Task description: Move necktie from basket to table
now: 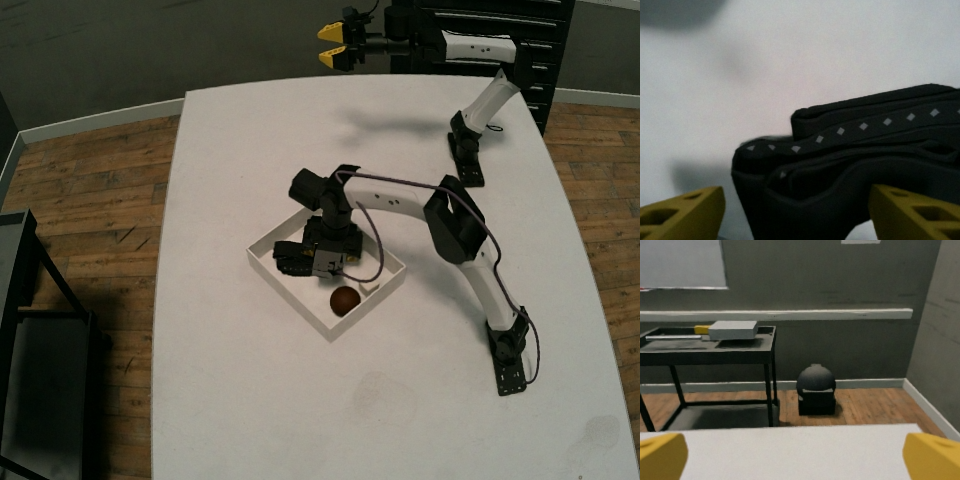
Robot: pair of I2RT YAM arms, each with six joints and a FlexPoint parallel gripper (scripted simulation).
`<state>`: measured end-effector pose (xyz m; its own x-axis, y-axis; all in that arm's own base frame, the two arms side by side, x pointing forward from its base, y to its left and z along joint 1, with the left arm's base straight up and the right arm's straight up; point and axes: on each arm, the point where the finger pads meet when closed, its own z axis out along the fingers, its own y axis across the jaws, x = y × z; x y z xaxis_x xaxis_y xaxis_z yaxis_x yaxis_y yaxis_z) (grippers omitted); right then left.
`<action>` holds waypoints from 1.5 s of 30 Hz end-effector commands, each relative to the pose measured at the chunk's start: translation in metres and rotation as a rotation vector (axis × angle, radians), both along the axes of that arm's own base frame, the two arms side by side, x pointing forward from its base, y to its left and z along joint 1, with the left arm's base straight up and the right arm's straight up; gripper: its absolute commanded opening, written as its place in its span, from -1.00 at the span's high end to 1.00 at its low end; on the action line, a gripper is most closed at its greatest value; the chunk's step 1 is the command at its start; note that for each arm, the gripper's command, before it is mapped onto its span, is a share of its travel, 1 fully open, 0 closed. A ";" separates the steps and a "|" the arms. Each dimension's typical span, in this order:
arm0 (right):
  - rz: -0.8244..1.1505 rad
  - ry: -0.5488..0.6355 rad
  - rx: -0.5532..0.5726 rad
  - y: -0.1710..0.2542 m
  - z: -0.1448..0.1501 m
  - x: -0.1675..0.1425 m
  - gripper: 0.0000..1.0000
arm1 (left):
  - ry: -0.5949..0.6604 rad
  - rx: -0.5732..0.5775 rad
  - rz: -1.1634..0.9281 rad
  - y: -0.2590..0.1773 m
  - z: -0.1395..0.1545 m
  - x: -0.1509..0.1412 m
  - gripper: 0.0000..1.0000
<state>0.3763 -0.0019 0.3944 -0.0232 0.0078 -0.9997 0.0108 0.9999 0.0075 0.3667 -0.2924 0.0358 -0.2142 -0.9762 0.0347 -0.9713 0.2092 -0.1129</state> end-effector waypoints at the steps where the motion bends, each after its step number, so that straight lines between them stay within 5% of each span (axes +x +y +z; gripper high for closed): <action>1: 0.000 -0.003 0.000 0.000 0.001 0.000 -1.00 | 0.106 0.060 0.008 0.013 -0.025 -0.014 -0.52; 15: 0.000 -0.003 0.000 0.000 0.001 0.000 -1.00 | 0.106 0.060 0.008 0.013 -0.001 -0.014 -0.33; 45: 0.000 -0.003 0.000 0.000 0.001 0.000 -1.00 | 0.105 0.060 0.008 0.013 -0.001 -0.014 0.52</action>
<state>0.3762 -0.0019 0.3944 -0.0233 0.0078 -0.9997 0.0108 0.9999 0.0075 0.3535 -0.2826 0.0407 -0.2111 -0.9775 0.0043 -0.9771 0.2109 -0.0281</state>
